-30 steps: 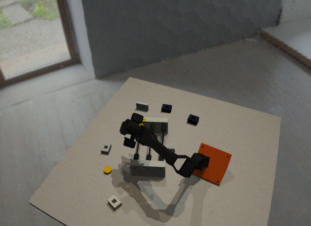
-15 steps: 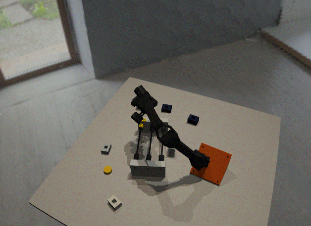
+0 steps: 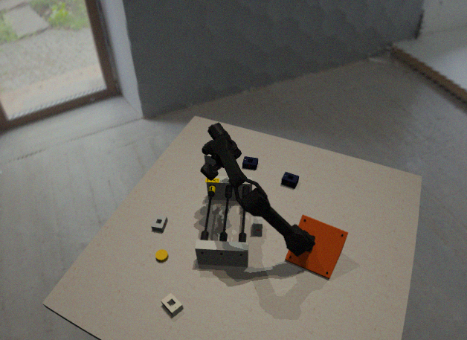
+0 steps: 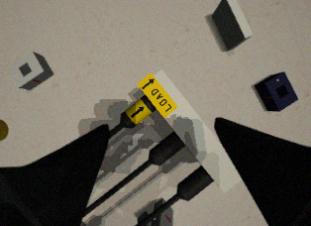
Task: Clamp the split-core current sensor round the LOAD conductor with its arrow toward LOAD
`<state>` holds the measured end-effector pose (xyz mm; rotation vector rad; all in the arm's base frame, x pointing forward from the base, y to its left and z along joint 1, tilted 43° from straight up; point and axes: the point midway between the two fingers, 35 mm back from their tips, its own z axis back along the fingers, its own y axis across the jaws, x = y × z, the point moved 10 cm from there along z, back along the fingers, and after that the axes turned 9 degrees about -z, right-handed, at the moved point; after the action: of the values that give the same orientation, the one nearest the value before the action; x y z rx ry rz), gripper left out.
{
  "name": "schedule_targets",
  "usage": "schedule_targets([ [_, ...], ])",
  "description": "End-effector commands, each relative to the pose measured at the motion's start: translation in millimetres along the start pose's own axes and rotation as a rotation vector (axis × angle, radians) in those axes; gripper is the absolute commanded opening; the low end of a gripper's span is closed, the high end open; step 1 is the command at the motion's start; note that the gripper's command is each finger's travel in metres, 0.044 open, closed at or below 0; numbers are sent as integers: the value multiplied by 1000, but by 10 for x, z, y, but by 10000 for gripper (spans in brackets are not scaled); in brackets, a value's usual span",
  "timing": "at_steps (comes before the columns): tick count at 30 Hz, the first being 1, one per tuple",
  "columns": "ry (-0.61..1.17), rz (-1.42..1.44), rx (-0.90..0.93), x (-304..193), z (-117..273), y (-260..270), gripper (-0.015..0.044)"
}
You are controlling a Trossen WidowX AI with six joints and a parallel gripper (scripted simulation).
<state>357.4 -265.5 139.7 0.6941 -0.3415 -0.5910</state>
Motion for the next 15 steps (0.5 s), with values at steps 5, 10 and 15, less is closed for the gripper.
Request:
schedule_targets([
  [5,5,2,6,2,-14,-14,440],
  [10,64,99,-17,-261,14,-62,440],
  [15,200,300,-25,-842,61,-133,440],
])
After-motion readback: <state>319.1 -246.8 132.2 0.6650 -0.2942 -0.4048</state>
